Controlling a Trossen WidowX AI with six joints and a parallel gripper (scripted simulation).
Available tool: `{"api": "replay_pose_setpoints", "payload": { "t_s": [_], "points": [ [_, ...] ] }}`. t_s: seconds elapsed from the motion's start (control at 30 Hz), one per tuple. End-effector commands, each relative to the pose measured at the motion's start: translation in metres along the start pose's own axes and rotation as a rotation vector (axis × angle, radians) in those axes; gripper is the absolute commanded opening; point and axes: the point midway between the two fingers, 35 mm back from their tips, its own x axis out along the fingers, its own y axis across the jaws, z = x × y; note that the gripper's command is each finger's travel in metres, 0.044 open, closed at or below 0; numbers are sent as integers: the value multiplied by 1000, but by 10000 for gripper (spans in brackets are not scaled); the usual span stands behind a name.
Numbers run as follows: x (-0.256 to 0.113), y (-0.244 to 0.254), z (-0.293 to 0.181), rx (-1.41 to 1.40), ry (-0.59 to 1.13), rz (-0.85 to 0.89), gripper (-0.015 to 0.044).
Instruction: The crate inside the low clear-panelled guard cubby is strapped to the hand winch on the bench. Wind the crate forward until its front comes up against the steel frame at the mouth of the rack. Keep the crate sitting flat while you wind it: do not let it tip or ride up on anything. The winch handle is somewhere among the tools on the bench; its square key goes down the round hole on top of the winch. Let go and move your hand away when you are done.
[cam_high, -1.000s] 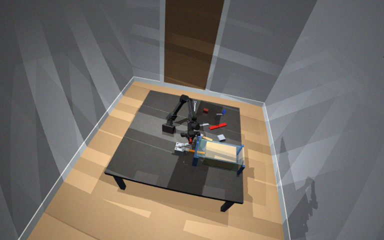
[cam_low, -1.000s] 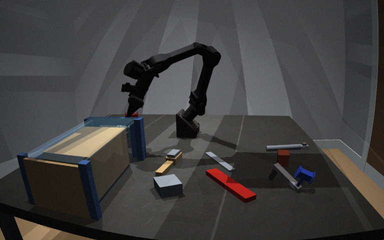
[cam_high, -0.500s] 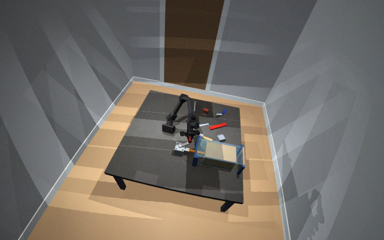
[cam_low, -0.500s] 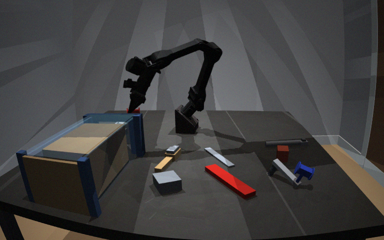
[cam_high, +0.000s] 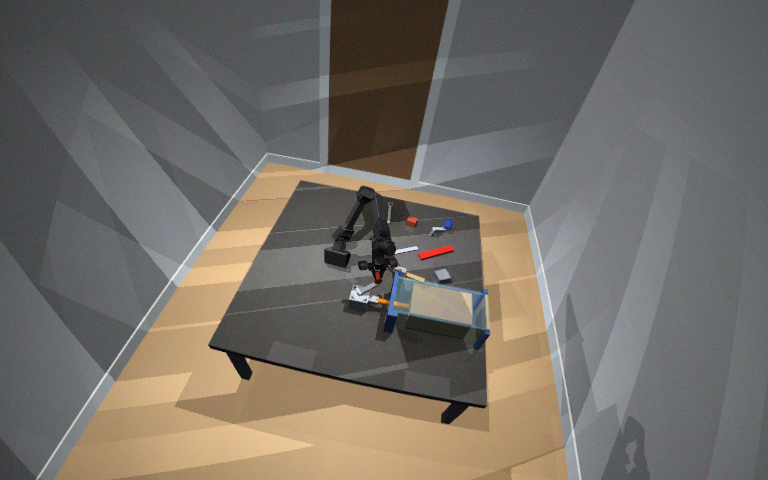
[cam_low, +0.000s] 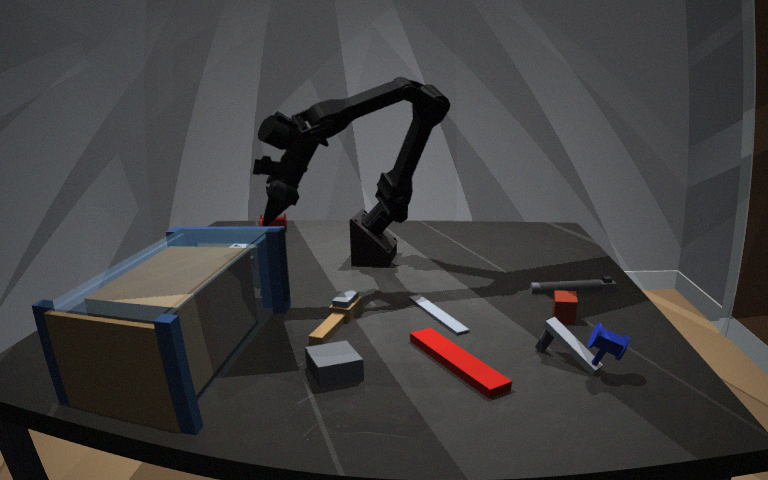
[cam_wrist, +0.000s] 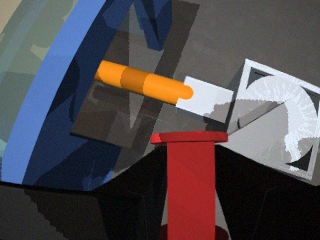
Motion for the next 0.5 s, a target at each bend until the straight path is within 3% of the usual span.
{"api": "replay_pose_setpoints", "payload": {
  "t_s": [0.0,0.47],
  "points": [
    [5,-12,-23,18,70,-20,0],
    [0,-24,-33,18,71,-21,0]
  ]
}}
